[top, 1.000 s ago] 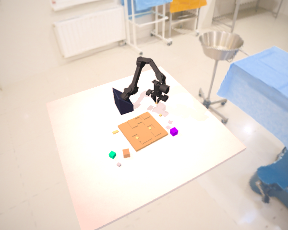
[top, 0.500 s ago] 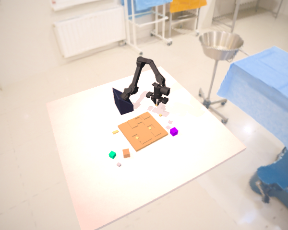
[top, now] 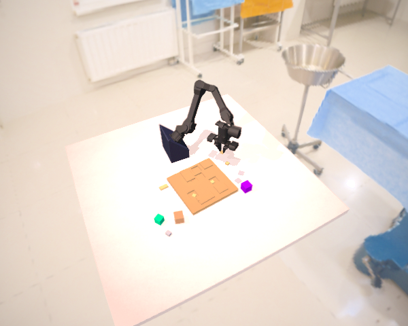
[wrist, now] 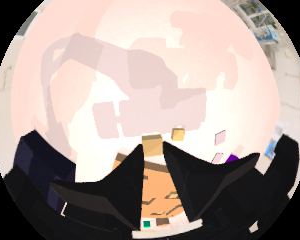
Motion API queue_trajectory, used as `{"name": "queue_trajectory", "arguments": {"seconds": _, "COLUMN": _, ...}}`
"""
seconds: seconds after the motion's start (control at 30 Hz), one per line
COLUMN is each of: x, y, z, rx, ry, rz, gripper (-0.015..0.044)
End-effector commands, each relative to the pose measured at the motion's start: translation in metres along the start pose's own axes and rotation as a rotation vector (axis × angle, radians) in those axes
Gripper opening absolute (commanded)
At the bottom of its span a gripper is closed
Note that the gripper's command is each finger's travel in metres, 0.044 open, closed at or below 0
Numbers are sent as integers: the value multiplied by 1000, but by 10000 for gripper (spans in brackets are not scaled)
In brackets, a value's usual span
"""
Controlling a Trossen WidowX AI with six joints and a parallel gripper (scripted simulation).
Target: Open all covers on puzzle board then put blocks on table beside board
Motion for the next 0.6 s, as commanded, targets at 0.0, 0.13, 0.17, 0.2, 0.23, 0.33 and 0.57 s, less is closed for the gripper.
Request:
{"name": "queue_trajectory", "arguments": {"seconds": 0.0, "x": 7, "y": 1, "z": 1, "rx": 7, "ry": -3, "rz": 2, "gripper": 80}}
{"name": "queue_trajectory", "arguments": {"seconds": 0.13, "x": 13, "y": 0, "z": 1, "rx": 7, "ry": -2, "rz": 2, "gripper": 80}}
{"name": "queue_trajectory", "arguments": {"seconds": 0.17, "x": 15, "y": 0, "z": 1, "rx": 7, "ry": -2, "rz": 2, "gripper": 80}}
{"name": "queue_trajectory", "arguments": {"seconds": 0.2, "x": 16, "y": 0, "z": 1, "rx": 7, "ry": -1, "rz": 2, "gripper": 80}}
{"name": "queue_trajectory", "arguments": {"seconds": 0.23, "x": 18, "y": 0, "z": 1, "rx": 7, "ry": -1, "rz": 1, "gripper": 80}}
{"name": "queue_trajectory", "arguments": {"seconds": 0.33, "x": 23, "y": 0, "z": 1, "rx": 7, "ry": 0, "rz": 1, "gripper": 80}}
{"name": "queue_trajectory", "arguments": {"seconds": 0.57, "x": 34, "y": -2, "z": 1, "rx": 8, "ry": 3, "rz": -1, "gripper": 80}}
Point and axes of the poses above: the point midway between the two fingers, 35 mm back from their tips, its own x axis out along the fingers, its own z axis across the jaws, y = z × x, the point moved 7 cm from there along -x, back along the fingers, and after that the axes turned 12 degrees about -x, right-handed, at the moved point
